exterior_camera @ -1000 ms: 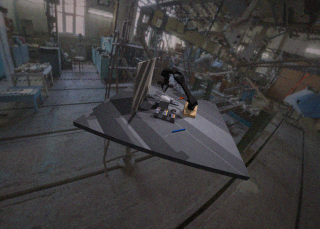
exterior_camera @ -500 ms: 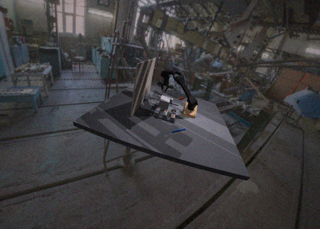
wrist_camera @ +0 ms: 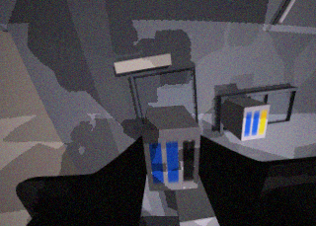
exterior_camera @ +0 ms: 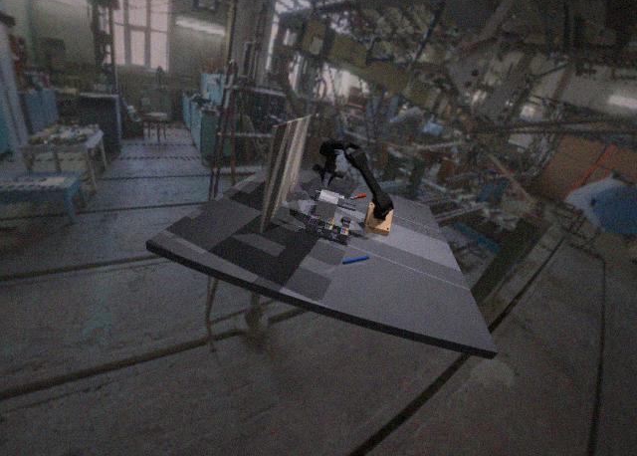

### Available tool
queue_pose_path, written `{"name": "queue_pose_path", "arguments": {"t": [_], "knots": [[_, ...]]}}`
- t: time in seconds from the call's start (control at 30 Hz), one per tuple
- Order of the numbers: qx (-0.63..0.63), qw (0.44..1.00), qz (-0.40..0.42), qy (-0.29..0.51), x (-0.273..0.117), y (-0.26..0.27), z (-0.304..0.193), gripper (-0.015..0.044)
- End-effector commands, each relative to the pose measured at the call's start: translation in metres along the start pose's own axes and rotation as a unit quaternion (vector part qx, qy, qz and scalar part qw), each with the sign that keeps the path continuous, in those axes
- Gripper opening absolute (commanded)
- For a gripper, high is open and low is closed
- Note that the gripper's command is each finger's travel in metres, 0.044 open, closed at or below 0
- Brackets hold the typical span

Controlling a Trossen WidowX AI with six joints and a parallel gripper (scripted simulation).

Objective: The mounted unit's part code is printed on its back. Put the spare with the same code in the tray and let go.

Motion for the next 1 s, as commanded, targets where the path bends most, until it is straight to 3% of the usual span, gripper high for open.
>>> {"name": "queue_pose_path", "arguments": {"t": [0.0, 0.97], "knots": [[0.004, 1.0, 0.001, 0.002, 0.004, -0.001, 0.0, 0.0], [0.004, 1.0, 0.001, 0.003, 0.025, -0.001, -0.001, 0.0]]}}
Point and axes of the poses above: the point midway between the two fingers, 35 mm back from their tips, its own x axis out along the fingers, its own y axis across the jaws, z = x × y, the point moved 2 cm from there along -x, back along the fingers, and after that the axes turned 7 degrees about -x, right-handed, at the moved point
